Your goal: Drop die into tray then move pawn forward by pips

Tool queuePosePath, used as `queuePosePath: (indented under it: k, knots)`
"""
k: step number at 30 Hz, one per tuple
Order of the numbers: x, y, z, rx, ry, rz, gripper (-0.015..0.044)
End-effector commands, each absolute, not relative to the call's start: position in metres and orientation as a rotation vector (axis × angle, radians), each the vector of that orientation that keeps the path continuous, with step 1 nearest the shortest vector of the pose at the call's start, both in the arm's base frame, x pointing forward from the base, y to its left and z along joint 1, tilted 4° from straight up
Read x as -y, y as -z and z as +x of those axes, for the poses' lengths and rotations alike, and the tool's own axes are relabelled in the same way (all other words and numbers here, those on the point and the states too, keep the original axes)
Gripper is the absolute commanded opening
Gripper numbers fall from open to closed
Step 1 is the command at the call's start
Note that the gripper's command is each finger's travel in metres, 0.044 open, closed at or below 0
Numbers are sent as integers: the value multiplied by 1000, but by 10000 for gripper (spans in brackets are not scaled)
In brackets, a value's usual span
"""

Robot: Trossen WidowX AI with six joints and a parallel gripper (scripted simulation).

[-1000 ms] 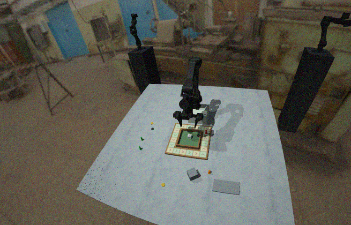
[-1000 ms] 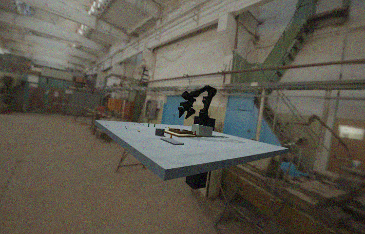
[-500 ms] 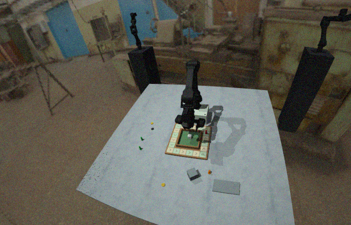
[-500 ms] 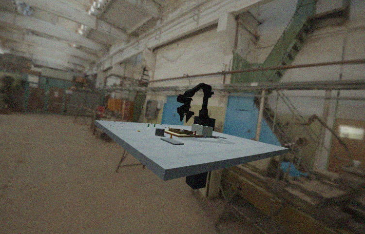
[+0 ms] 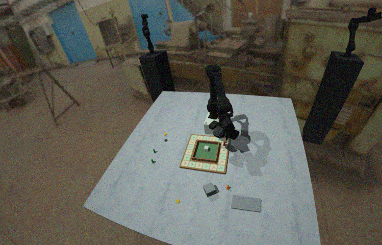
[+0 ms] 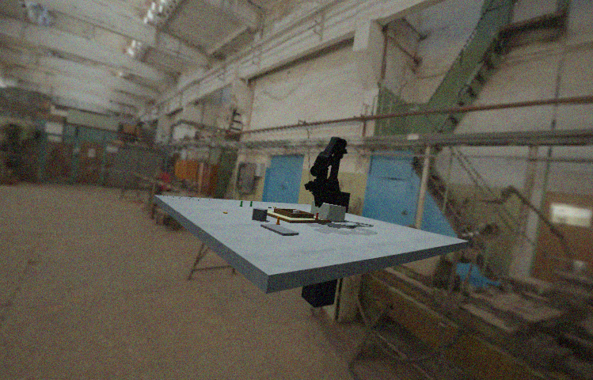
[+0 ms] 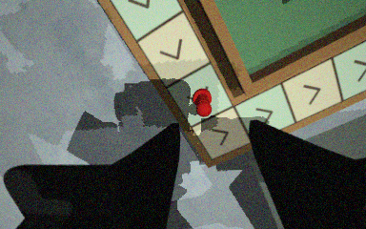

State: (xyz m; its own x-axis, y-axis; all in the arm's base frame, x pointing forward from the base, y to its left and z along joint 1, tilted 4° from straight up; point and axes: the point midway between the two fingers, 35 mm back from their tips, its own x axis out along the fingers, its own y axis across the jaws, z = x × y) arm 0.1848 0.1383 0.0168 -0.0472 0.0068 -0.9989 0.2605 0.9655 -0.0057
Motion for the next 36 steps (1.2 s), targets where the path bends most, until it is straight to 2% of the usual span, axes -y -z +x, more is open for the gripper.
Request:
queuePosePath:
  k: [1,36]
  knots:
    - [-141,-17,183,-1602,221,231,200]
    - [-143,38,180,-1603,221,231,200]
